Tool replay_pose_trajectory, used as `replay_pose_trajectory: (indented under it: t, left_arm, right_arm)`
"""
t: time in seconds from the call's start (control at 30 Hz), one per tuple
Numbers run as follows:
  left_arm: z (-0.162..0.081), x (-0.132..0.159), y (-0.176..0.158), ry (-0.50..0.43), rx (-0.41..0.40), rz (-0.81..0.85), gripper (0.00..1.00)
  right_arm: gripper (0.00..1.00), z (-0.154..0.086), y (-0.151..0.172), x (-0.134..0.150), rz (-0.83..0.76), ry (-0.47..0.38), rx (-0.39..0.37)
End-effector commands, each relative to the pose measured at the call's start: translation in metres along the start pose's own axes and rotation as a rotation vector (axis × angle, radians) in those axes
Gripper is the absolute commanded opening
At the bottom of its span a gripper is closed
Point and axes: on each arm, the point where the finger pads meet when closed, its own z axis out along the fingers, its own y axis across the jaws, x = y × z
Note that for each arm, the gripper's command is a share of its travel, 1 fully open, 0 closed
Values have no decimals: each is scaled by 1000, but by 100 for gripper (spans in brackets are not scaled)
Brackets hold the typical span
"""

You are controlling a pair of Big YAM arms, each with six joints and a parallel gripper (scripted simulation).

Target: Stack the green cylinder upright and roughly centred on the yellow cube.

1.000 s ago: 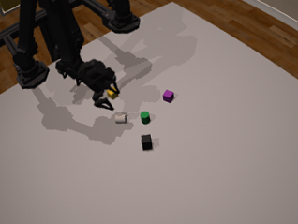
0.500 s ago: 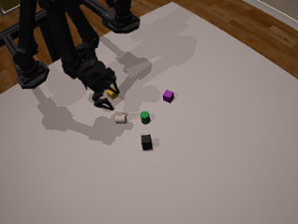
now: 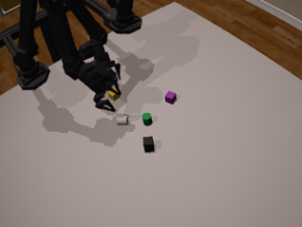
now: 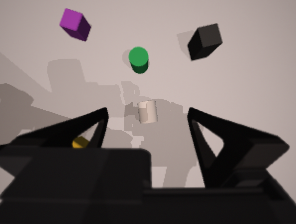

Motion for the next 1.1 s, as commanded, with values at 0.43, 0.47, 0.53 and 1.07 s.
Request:
replay_pose_trajectory:
  t: [0.43, 0.47, 0.53, 1.07]
  left_arm:
    - [-12, 8, 3, 30, 7, 16, 64]
    - [-14, 9, 2, 39, 9, 36, 64]
    - [-18, 4, -18, 35, 48, 7, 64]
    - [-236, 62, -260, 486, 826, 13, 64]
  right_arm:
    - [100, 0, 0, -2, 7, -2, 1]
    - [100, 0, 0, -2, 7, -2, 1]
    - [100, 0, 0, -2, 7, -2, 1]
    - [100, 0, 0, -2, 7, -2, 1]
